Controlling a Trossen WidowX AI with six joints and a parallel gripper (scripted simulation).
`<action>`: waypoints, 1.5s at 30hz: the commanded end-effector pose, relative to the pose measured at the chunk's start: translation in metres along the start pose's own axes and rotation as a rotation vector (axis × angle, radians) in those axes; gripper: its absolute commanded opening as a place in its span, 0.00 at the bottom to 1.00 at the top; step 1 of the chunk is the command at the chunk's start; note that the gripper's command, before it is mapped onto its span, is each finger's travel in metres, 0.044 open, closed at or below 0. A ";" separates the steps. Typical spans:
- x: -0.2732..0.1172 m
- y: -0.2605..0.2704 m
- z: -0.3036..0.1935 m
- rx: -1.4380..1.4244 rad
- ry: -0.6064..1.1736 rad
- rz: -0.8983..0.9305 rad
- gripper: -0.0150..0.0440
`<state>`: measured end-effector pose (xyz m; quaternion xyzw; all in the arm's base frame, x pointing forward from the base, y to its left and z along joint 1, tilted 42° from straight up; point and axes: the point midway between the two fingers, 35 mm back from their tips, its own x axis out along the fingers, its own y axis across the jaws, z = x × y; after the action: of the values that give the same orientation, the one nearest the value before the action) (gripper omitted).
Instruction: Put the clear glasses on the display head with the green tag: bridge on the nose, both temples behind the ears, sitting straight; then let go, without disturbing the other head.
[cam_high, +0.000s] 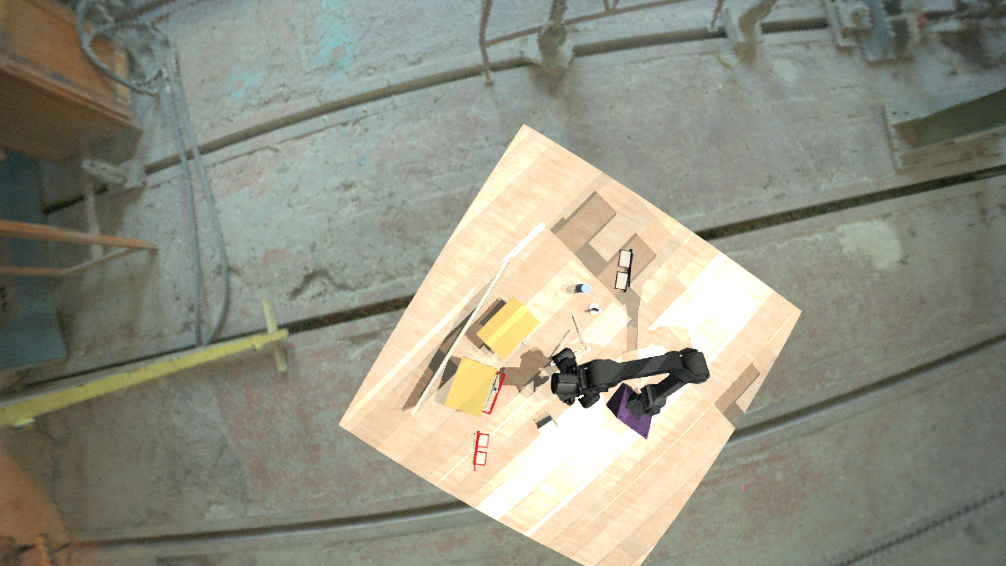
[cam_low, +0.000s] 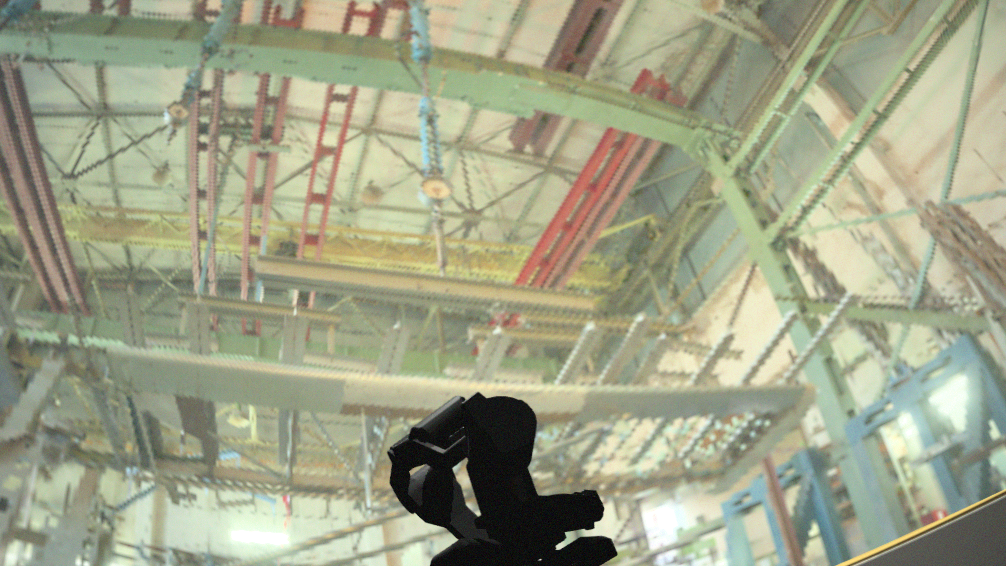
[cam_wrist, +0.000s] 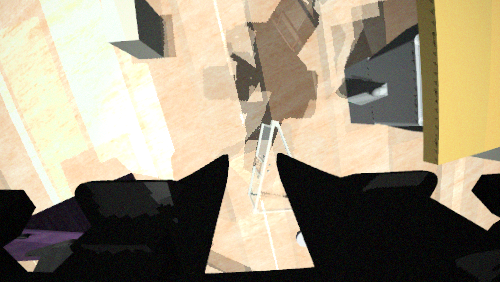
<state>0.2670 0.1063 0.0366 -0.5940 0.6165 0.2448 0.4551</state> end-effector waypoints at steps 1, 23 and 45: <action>0.019 -0.009 -0.058 0.150 0.138 -0.025 0.59; 0.027 -0.010 -0.077 0.194 0.180 -0.033 0.46; 0.063 -0.010 -0.083 0.194 0.179 -0.033 0.46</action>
<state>0.2635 0.0068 0.0287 -0.5740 0.6651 0.1213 0.4620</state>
